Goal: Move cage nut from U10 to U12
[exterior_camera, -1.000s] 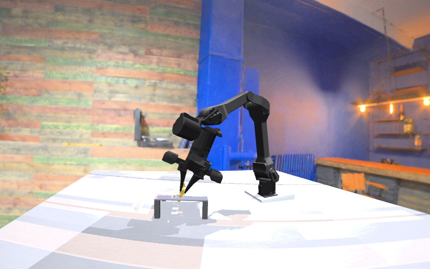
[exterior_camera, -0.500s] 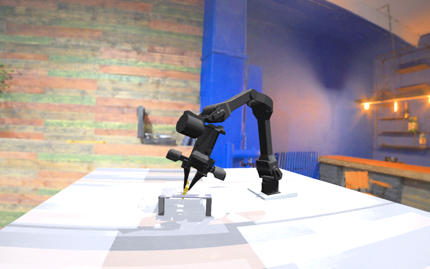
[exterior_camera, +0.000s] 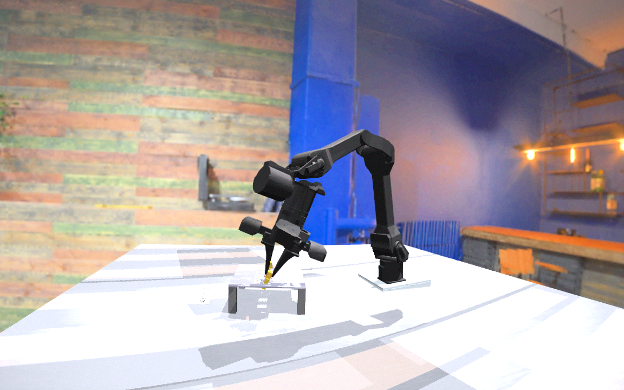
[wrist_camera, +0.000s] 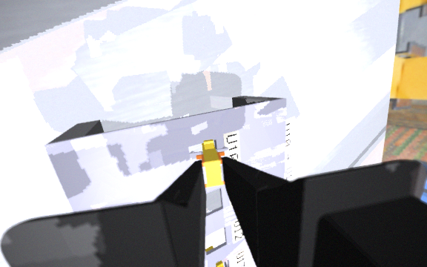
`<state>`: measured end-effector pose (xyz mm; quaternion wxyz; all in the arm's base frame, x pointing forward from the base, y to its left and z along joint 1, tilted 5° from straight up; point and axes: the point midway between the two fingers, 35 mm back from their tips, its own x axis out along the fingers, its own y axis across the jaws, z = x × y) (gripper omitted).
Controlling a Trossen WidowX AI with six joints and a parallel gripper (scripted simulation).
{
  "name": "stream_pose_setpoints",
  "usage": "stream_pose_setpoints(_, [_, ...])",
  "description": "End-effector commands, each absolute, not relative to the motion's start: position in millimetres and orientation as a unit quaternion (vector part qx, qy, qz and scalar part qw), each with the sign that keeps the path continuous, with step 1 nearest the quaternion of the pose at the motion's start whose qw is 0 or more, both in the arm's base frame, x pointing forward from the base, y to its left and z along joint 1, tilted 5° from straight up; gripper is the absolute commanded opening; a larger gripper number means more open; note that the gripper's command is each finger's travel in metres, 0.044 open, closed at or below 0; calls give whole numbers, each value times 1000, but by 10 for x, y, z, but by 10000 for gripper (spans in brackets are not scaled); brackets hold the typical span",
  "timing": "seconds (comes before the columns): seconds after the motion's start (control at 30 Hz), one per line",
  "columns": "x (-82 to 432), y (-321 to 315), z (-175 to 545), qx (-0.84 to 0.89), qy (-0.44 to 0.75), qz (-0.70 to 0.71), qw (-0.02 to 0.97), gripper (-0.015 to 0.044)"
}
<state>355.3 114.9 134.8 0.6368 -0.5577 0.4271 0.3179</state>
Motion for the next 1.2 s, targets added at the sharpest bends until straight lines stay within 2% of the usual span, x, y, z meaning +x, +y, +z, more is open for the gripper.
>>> stream_pose_setpoints(0.0, [3568, 1159, 1367, -557, 426, 321, 636, 33])
stream_pose_setpoints(1.17, [3574, 1158, 1383, -553, 431, 327, 634, 33])
